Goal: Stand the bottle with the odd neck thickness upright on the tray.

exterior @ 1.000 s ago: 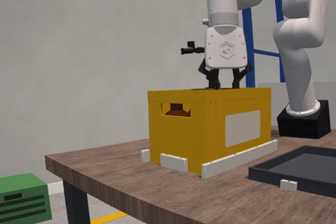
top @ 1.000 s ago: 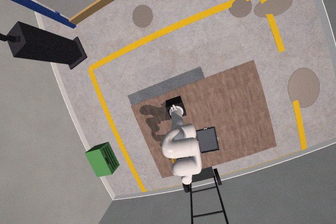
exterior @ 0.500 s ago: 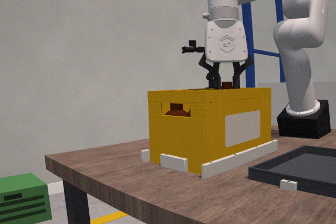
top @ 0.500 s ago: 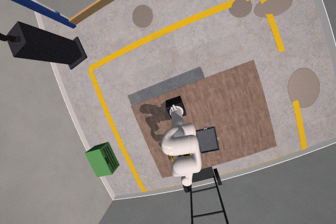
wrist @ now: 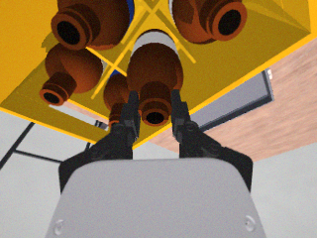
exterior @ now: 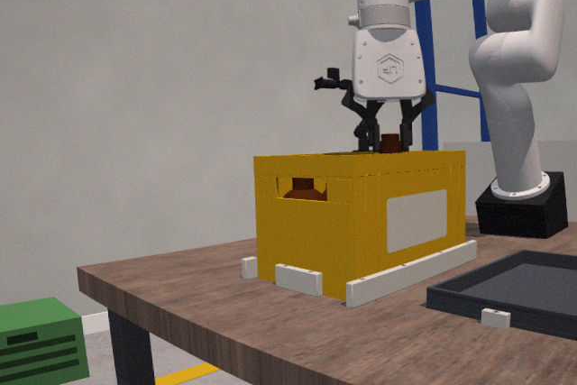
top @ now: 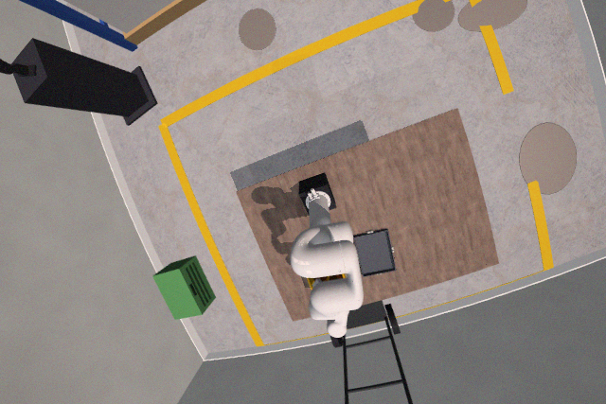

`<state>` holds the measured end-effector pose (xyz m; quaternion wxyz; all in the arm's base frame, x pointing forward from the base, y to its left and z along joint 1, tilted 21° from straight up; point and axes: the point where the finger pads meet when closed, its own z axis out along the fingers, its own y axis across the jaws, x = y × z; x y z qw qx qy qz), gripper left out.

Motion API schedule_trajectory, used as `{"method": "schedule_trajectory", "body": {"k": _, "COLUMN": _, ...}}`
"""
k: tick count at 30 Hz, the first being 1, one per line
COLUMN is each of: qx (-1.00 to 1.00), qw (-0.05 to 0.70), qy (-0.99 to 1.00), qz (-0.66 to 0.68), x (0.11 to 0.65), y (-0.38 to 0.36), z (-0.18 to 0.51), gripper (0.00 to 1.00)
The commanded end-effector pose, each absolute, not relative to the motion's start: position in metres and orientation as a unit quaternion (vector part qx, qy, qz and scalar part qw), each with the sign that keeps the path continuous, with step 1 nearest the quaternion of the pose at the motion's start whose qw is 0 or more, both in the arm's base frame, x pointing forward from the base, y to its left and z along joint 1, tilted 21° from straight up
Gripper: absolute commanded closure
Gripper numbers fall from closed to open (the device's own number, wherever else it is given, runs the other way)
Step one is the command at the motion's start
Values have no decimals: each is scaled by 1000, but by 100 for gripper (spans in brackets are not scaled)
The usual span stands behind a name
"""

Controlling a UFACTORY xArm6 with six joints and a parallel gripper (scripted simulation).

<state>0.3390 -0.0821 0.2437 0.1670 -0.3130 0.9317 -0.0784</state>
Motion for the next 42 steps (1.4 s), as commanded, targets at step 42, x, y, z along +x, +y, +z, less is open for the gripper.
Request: {"method": "schedule_trajectory", "body": {"k": 42, "qx": -313, "qw": 169, "qy": 931, "qz": -80, "x": 335, "y": -82, "z": 257, "gripper": 100}}
